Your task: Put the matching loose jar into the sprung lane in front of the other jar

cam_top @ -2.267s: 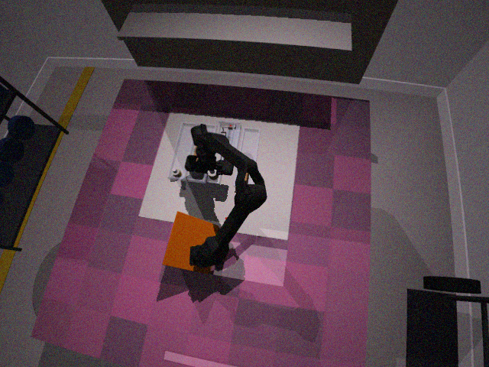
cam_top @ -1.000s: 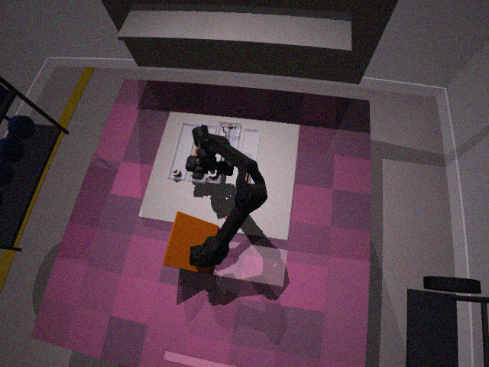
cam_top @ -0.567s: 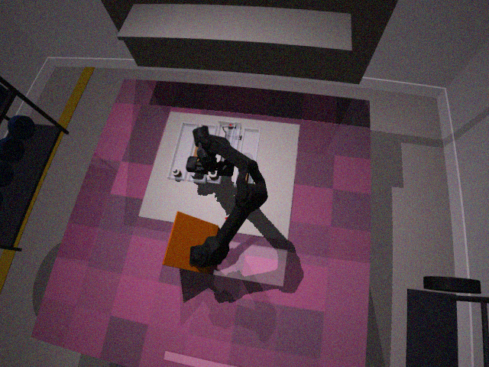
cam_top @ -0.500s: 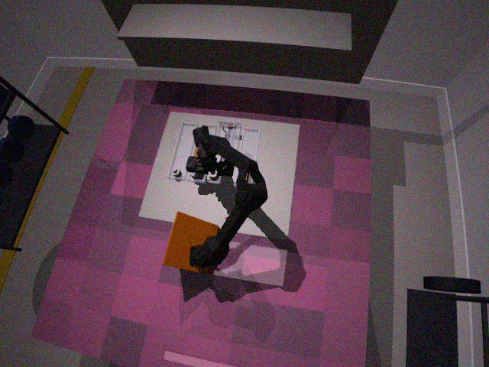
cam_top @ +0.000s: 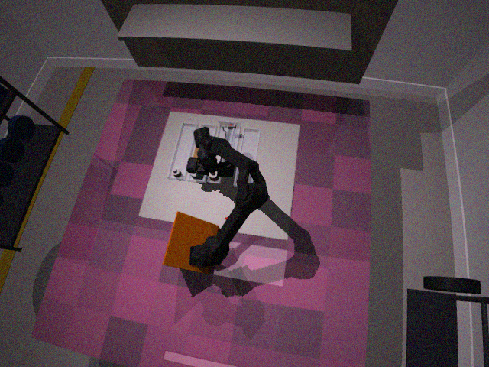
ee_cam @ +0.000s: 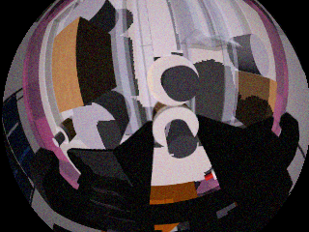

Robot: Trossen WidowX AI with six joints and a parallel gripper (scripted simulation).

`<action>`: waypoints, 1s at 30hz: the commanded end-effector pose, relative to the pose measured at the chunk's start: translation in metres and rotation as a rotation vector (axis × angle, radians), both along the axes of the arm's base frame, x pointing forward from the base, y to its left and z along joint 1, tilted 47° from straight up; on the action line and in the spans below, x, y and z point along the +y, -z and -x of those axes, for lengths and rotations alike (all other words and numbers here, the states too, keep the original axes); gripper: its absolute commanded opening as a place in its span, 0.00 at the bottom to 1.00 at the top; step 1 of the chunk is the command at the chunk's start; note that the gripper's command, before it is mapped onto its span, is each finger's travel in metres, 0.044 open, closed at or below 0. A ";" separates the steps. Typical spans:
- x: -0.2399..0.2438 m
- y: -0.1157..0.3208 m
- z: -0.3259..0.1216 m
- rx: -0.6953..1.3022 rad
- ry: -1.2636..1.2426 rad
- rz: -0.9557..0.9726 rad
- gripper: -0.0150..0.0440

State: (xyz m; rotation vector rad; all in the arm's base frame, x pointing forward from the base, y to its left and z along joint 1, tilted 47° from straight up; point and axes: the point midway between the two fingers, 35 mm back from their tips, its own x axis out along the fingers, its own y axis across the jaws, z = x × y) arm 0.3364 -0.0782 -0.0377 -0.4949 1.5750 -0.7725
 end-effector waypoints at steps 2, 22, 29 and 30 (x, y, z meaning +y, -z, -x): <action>-0.005 0.000 -0.002 -0.009 -0.002 0.012 0.25; -0.006 0.002 0.001 -0.009 -0.002 0.012 0.25; -0.006 0.002 0.002 -0.009 -0.002 0.012 0.25; -0.005 0.002 0.002 -0.009 -0.002 0.012 0.25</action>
